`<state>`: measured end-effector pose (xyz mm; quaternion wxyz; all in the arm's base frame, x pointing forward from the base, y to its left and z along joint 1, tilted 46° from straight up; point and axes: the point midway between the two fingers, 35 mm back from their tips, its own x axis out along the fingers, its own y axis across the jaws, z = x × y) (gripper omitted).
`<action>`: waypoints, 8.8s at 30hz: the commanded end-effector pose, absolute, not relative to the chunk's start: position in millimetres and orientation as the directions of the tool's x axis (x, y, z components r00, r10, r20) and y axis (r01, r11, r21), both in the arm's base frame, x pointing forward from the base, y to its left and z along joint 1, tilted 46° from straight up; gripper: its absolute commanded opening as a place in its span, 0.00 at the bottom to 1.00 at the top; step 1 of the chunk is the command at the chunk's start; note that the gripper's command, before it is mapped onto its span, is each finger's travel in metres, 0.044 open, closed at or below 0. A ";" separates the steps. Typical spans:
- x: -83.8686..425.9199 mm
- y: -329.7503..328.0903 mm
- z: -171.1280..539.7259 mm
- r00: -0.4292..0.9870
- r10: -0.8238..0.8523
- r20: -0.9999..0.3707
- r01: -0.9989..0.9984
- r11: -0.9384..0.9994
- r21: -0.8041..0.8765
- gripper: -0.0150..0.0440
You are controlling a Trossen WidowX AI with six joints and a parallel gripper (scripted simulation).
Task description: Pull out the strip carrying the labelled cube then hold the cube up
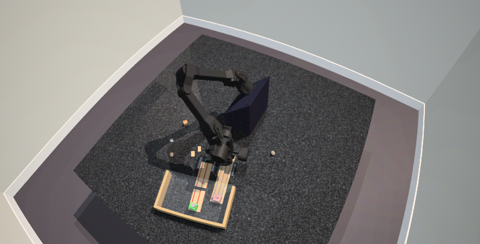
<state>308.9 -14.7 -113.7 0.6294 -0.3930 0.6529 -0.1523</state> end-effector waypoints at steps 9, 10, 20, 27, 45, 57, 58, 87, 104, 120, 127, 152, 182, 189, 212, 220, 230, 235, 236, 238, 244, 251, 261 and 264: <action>286.2 -24.9 -112.7 0.084 -0.713 -0.696 -0.335 0.638 -0.694 0.25; 284.7 -25.4 -112.5 0.084 -0.713 -0.696 -0.335 0.638 -0.694 0.25; 270.0 -30.0 -109.8 0.083 -0.713 -0.696 -0.335 0.637 -0.694 0.25; 259.9 -33.1 -107.9 0.083 -0.714 -0.696 -0.336 0.637 -0.694 0.25; 234.8 -41.0 -103.1 0.081 -0.714 -0.695 -0.337 0.637 -0.693 0.25; 217.5 -46.5 -99.8 0.081 -0.714 -0.695 -0.338 0.636 -0.693 0.25; 216.1 -46.9 -99.5 0.081 -0.714 -0.695 -0.338 0.636 -0.693 0.25; 206.8 -49.8 -97.7 0.080 -0.714 -0.695 -0.339 0.636 -0.693 0.25; 206.6 -49.9 -97.7 0.080 -0.714 -0.695 -0.339 0.636 -0.693 0.25; 210.8 -15.3 -69.4 0.082 -0.712 -0.698 -0.338 0.639 -0.691 0.25; 227.9 -10.0 -71.5 0.082 -0.712 -0.697 -0.265 0.659 -0.704 0.43; 317.7 24.5 -79.7 0.086 -0.710 -0.699 -0.240 0.666 -0.707 1.00; 404.4 58.4 -93.5 0.091 -0.708 -0.700 -0.235 0.668 -0.706 0.78; 406.0 50.3 -101.7 0.091 -0.708 -0.700 -0.235 0.668 -0.706 0.68; 408.7 23.6 -127.8 0.091 -0.711 -0.698 -0.235 0.666 -0.708 0.68; 408.7 22.9 -128.5 0.091 -0.711 -0.698 -0.235 0.665 -0.708 0.68; 408.7 22.9 -128.5 0.091 -0.711 -0.698 -0.235 0.665 -0.708 0.68; 408.7 22.9 -128.5 0.091 -0.711 -0.698 -0.235 0.665 -0.708 0.68; 408.7 22.9 -128.5 0.091 -0.711 -0.698 -0.235 0.665 -0.708 0.68; 408.7 22.9 -128.5 0.091 -0.711 -0.698 -0.235 0.665 -0.708 0.68; 408.2 23.4 -128.9 0.088 -0.707 -0.701 -0.231 0.670 -0.705 0.59; 408.2 23.4 -128.9 0.088 -0.707 -0.701 -0.231 0.670 -0.705 0.44; 392.8 29.7 -118.6 0.088 -0.707 -0.702 -0.233 0.670 -0.705 0.25; 382.0 33.3 -111.8 0.088 -0.707 -0.701 -0.234 0.670 -0.705 0.25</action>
